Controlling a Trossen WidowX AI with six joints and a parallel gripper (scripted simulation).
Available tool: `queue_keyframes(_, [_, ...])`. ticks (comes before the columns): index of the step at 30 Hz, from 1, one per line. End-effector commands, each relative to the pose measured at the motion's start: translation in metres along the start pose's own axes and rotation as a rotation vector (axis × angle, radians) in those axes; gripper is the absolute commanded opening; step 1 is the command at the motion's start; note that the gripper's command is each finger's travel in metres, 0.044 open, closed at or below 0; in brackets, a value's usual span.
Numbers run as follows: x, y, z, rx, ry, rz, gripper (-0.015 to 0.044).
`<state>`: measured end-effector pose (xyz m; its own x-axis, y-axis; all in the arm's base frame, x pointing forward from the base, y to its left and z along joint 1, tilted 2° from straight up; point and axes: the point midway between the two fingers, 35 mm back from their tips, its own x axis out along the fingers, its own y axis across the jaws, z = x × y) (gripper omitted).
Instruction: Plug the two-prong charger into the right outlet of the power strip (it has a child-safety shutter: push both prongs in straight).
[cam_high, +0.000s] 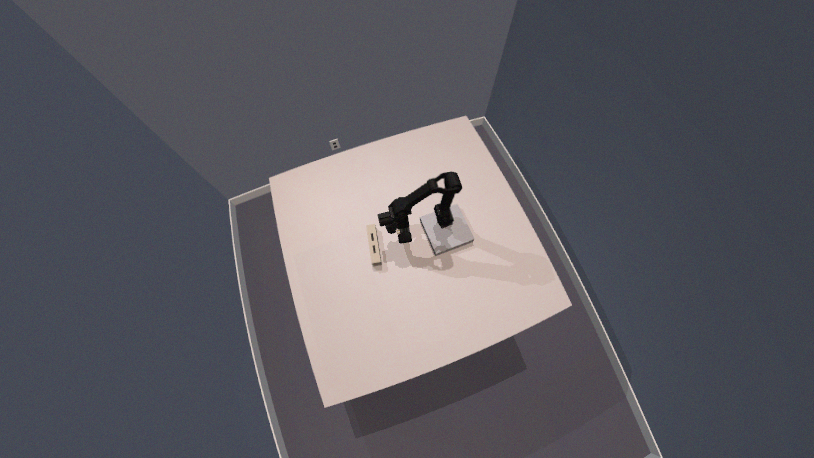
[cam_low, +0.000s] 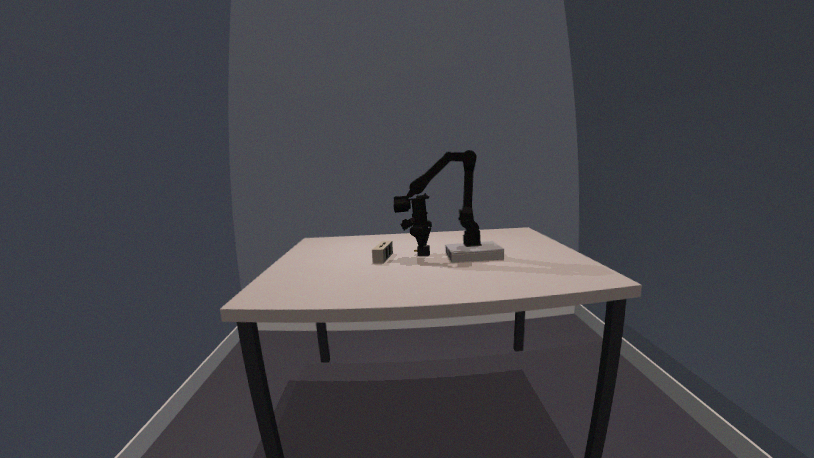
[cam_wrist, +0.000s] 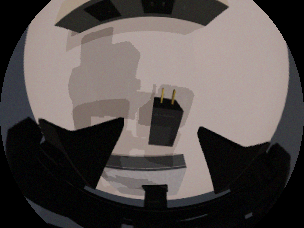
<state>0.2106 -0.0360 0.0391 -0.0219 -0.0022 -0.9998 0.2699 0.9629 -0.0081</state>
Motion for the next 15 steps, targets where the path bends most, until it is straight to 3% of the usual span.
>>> queue_keyframes(1, [0.008, -0.001, -0.001, 0.002, 0.007, -0.005, 0.044])
queue_keyframes(15, [0.026, -0.001, -0.002, 0.002, 0.007, -0.005, 0.044])
